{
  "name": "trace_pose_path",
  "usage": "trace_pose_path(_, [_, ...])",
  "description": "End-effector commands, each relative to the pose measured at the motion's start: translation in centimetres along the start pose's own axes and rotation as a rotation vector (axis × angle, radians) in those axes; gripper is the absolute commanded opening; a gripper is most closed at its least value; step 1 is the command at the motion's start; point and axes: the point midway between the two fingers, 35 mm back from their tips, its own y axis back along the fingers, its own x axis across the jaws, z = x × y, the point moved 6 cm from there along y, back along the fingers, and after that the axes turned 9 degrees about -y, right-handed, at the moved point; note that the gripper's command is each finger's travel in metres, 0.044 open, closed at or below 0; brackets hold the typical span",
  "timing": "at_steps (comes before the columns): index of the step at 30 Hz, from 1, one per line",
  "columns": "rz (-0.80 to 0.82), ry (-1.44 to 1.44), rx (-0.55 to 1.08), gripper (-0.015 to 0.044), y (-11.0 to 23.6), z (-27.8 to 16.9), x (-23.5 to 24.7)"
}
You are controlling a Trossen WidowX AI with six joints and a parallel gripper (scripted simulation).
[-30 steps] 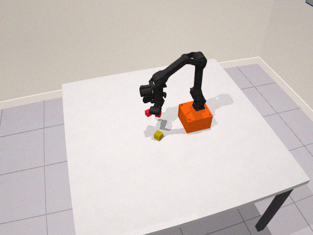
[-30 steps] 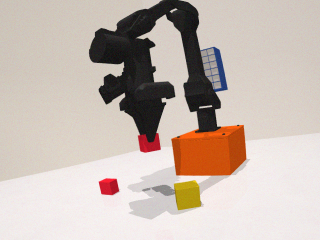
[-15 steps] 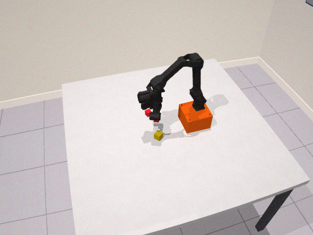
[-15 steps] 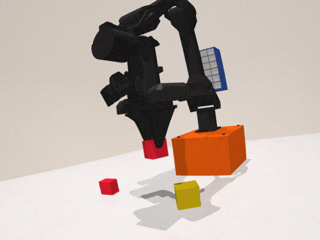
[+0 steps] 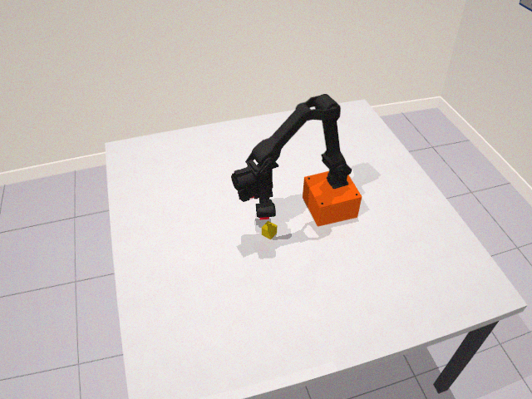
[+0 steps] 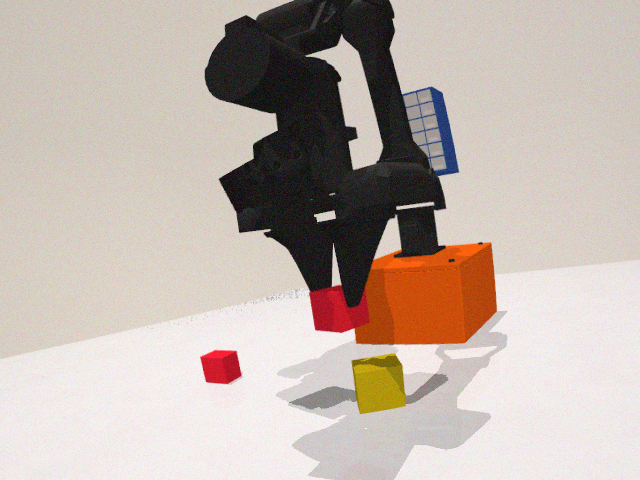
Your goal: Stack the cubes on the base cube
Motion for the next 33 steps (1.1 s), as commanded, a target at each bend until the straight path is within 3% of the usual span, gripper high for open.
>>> trace_pose_path(1, [-0.004,0.052,-0.005,0.0105,-0.5,0.2,1.3])
trace_pose_path(17, [-0.003,0.078,-0.005,0.0105,-0.7,0.1,1.9])
trace_pose_path(33, [-0.003,0.078,-0.005,0.0105,-3.3,0.1,2.0])
